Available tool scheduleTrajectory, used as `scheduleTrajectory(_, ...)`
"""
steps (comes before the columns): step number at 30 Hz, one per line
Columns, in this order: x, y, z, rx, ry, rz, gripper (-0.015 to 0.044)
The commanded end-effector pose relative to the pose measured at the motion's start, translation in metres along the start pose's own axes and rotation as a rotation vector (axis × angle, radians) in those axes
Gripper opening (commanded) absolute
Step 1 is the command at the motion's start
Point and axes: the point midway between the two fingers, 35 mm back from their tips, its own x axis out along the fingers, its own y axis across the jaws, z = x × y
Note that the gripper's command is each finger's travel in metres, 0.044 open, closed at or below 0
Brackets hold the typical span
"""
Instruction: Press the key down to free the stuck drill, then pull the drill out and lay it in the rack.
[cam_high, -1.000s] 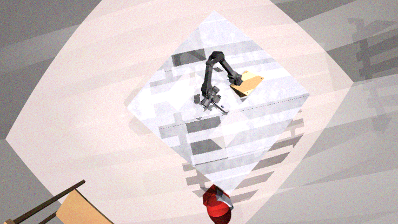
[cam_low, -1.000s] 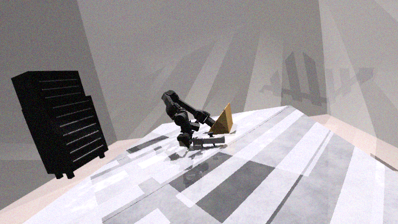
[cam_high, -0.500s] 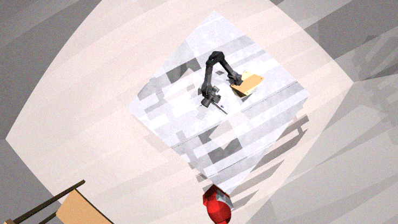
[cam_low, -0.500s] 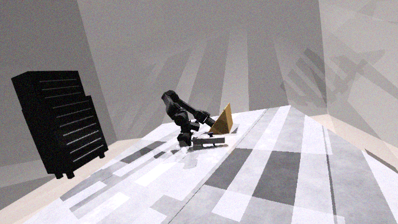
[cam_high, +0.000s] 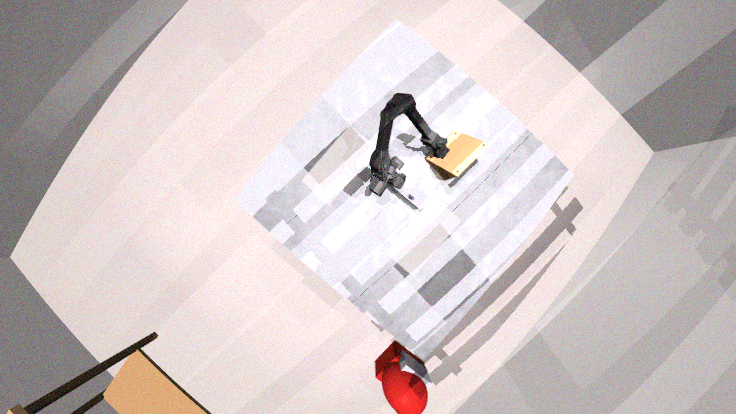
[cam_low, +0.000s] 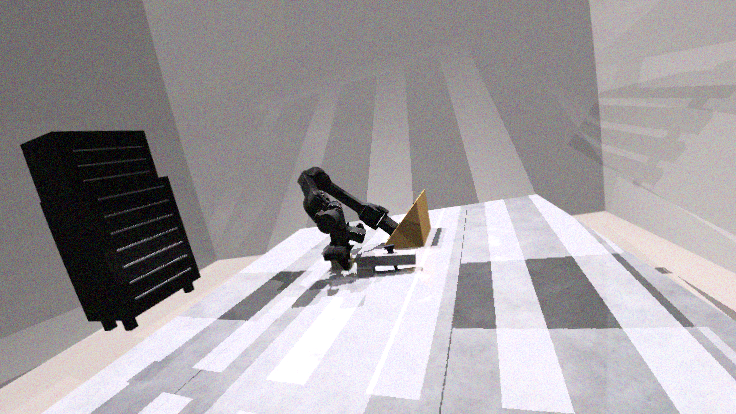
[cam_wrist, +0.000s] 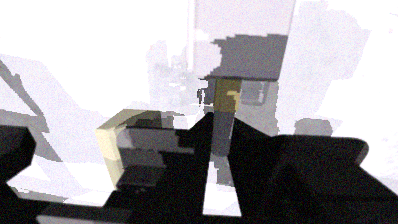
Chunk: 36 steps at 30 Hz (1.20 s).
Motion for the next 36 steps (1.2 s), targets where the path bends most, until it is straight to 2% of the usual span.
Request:
scheduleTrajectory(1, -0.001, 0.0, -0.007, -0.003, 0.003, -0.003, 0.0)
scheduleTrajectory(19, -0.004, -0.001, -0.034, -0.003, 0.004, -0.003, 0.0)
scheduleTrajectory(36, -0.001, -0.001, -0.024, -0.003, 0.004, -0.003, 0.044)
